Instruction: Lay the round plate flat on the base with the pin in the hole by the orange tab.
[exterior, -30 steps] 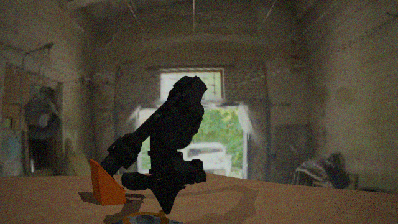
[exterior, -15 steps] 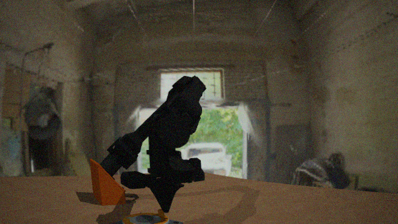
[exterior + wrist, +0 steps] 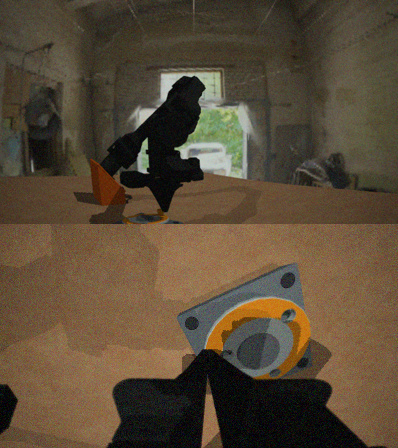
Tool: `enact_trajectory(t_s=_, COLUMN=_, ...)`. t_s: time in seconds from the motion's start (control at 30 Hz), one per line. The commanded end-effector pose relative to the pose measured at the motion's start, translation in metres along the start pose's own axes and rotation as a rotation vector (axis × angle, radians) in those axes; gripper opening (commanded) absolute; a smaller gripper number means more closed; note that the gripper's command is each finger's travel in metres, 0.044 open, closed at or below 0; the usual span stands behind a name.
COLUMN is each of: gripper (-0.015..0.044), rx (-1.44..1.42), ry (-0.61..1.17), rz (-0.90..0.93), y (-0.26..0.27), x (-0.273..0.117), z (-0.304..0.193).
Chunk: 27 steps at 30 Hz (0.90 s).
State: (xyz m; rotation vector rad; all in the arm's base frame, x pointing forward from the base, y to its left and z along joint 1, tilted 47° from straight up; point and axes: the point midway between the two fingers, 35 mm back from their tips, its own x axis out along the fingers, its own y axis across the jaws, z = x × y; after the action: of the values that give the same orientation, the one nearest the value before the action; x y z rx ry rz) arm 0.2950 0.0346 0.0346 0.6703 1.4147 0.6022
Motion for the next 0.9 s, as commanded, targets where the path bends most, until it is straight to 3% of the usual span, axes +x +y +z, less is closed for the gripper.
enact_trajectory(t_s=0.0, gripper=0.0000, rx=0.012, ry=0.015, rz=0.001, y=-0.0011, x=0.0024, z=-0.0068)
enact_trajectory(t_s=0.87, gripper=0.0000, rx=0.012, ry=0.016, rz=0.001, y=-0.0025, x=0.0037, z=-0.0140)
